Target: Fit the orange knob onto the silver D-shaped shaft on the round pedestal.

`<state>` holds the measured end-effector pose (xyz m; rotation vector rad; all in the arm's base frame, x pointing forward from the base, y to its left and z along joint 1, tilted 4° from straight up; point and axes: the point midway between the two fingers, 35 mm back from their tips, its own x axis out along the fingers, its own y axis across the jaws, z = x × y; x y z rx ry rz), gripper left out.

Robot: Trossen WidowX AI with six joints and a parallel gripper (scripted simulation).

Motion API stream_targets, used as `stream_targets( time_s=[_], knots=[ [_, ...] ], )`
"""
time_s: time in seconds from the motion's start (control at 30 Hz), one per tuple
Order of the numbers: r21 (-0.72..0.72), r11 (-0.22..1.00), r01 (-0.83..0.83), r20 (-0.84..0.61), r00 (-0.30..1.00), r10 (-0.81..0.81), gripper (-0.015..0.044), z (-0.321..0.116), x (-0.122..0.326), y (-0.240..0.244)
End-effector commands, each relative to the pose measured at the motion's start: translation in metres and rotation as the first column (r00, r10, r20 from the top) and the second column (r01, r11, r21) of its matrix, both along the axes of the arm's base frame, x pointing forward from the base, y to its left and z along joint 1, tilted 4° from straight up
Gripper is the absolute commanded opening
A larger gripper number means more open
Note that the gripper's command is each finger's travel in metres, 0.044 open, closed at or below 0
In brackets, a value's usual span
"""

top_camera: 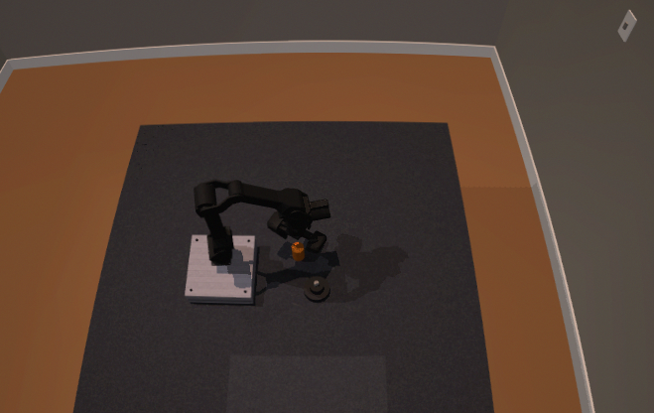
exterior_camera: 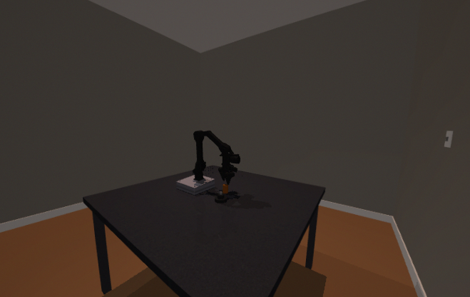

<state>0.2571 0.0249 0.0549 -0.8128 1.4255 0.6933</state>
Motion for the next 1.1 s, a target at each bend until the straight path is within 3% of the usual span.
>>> stream_targets(
  time_s=[0.0,1.07],
  knots=[
    [-0.007,1.000,-0.004,-0.004,1.000,0.004,0.0440,-0.007,-0.001,-0.002],
    [-0.007,1.000,-0.004,-0.005,1.000,0.004,0.0440,-0.059,0.002,-0.006]
  ],
)
